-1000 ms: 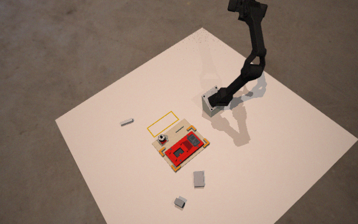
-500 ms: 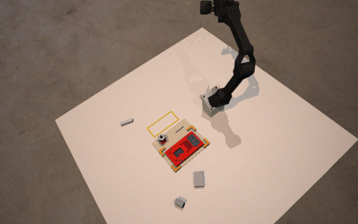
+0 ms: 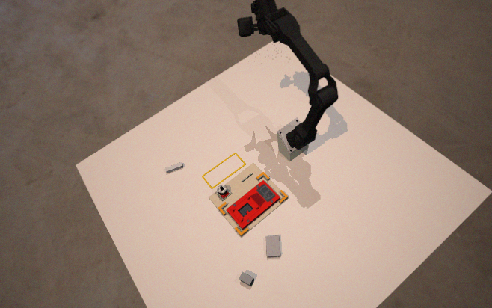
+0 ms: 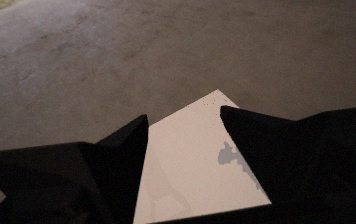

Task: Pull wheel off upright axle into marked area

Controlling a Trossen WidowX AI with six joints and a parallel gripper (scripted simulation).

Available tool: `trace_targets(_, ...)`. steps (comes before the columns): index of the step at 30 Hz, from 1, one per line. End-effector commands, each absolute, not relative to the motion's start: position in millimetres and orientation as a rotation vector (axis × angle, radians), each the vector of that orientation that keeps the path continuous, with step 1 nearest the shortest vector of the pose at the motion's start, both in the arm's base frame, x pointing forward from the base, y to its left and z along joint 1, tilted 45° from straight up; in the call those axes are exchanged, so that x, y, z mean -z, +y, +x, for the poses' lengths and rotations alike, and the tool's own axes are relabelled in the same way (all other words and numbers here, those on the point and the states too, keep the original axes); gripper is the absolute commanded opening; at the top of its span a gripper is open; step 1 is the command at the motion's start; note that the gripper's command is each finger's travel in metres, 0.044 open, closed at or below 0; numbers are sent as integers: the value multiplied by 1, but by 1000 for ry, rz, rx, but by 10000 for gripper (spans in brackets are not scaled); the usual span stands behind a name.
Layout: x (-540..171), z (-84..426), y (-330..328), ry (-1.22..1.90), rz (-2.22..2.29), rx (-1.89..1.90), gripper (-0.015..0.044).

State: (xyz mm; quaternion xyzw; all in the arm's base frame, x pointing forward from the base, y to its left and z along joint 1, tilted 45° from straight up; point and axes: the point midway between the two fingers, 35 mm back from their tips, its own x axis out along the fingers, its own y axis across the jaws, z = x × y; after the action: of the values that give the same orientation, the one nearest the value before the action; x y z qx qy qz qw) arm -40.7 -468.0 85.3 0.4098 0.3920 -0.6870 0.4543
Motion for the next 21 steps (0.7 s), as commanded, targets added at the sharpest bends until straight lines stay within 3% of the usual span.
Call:
trace_targets(1, -72, 1, -462, 981, 1052, 1602, 300)
trace_targets(21, -32, 191, -386, 1085, 1224, 1186, 300)
